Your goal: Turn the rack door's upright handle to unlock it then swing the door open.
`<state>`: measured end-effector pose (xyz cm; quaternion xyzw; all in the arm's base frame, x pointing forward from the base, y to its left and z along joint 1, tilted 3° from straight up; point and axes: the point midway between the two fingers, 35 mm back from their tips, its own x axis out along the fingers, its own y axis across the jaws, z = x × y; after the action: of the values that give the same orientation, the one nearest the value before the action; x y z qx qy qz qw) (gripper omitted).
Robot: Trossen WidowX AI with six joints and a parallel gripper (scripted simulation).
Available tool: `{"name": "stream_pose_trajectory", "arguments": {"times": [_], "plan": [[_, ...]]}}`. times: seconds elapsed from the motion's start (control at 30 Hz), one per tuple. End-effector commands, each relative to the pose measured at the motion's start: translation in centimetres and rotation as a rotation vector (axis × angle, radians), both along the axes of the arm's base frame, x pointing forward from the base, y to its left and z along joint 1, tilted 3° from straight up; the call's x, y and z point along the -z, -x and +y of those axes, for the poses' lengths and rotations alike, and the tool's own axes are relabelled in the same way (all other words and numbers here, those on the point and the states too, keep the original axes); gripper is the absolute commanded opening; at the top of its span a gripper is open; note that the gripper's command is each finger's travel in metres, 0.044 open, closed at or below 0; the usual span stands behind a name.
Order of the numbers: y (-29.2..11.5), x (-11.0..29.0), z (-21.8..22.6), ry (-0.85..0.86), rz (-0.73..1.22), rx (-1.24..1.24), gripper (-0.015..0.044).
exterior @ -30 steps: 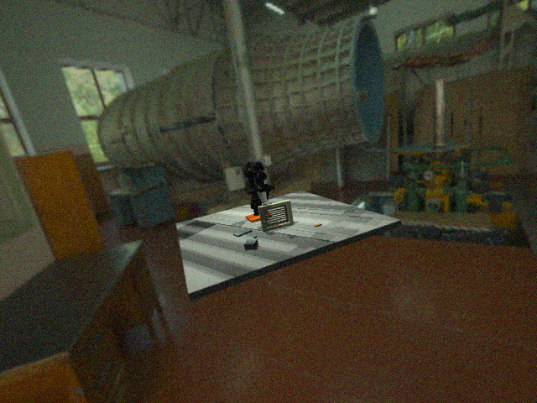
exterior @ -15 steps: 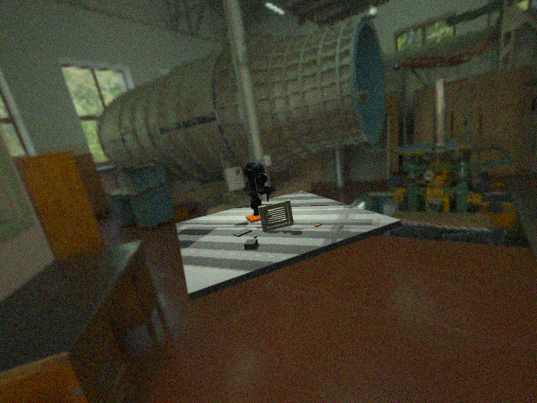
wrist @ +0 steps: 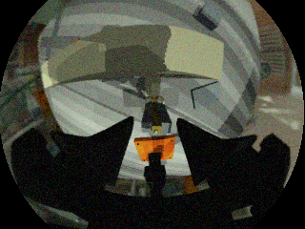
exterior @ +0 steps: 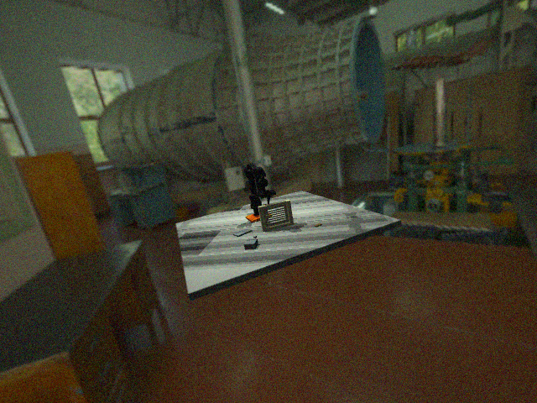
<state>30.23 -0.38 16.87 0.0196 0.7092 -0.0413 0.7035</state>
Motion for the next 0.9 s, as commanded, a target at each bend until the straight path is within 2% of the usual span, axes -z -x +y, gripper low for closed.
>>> {"name": "stream_pose_trajectory", "arguments": {"times": [0.0,0.6,0.83,0.87], "plan": [[0.0,0.6,-0.1,0.002,-0.003,0.001,0.0283],[0.3,3.3,-0.2,0.0,-0.003,0.002,0.0283],[0.3,3.3,-0.2,0.0,-0.003,0.002,0.01],[0.3,3.3,-0.2,0.0,-0.003,0.002,0.0093]]}}
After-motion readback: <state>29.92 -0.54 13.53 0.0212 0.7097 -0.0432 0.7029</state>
